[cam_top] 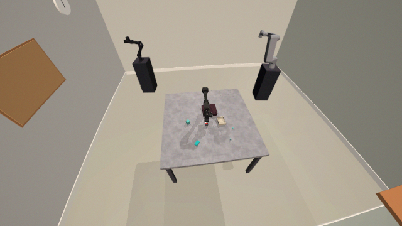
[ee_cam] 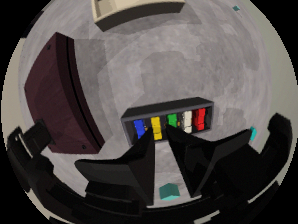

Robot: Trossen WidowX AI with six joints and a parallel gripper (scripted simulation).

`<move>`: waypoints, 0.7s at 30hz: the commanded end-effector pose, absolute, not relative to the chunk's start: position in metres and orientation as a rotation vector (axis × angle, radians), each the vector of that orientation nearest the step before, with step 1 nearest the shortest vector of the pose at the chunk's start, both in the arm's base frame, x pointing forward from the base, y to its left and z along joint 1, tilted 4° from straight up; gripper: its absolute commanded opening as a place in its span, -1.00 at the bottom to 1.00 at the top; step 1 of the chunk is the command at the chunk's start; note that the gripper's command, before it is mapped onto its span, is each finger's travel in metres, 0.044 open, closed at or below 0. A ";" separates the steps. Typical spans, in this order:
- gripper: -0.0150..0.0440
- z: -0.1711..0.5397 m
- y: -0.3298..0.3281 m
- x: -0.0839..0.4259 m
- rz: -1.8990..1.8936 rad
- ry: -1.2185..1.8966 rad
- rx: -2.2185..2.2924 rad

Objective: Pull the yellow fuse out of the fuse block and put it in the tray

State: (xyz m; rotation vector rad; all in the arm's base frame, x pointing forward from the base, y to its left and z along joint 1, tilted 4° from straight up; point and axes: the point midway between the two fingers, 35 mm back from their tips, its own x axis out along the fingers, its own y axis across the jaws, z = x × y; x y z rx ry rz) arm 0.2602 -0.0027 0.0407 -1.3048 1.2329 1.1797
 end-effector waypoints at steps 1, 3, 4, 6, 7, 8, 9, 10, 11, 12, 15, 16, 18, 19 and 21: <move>-0.25 0.035 -0.003 0.258 1.197 1.239 -1.301; -0.25 0.035 -0.003 0.258 1.197 1.239 -1.301; -0.25 0.035 -0.003 0.258 1.197 1.239 -1.301; -0.25 0.035 -0.003 0.258 1.197 1.239 -1.301; -0.25 0.035 -0.003 0.258 1.197 1.239 -1.301; -0.25 0.035 -0.003 0.258 1.197 1.239 -1.301; -0.25 0.035 -0.003 0.258 1.197 1.239 -1.301; -0.25 0.035 -0.003 0.258 1.197 1.239 -1.301; -0.25 0.035 -0.003 0.258 1.197 1.239 -1.301; -0.25 0.035 -0.003 0.258 1.197 1.239 -1.301; -0.25 0.035 -0.003 0.258 1.197 1.239 -1.301; -0.25 0.035 -0.003 0.258 1.197 1.239 -1.301; -0.25 0.035 -0.003 0.258 1.197 1.239 -1.301; -0.25 0.035 -0.003 0.258 1.197 1.239 -1.301; -0.27 0.037 -0.003 0.258 1.188 1.241 -1.300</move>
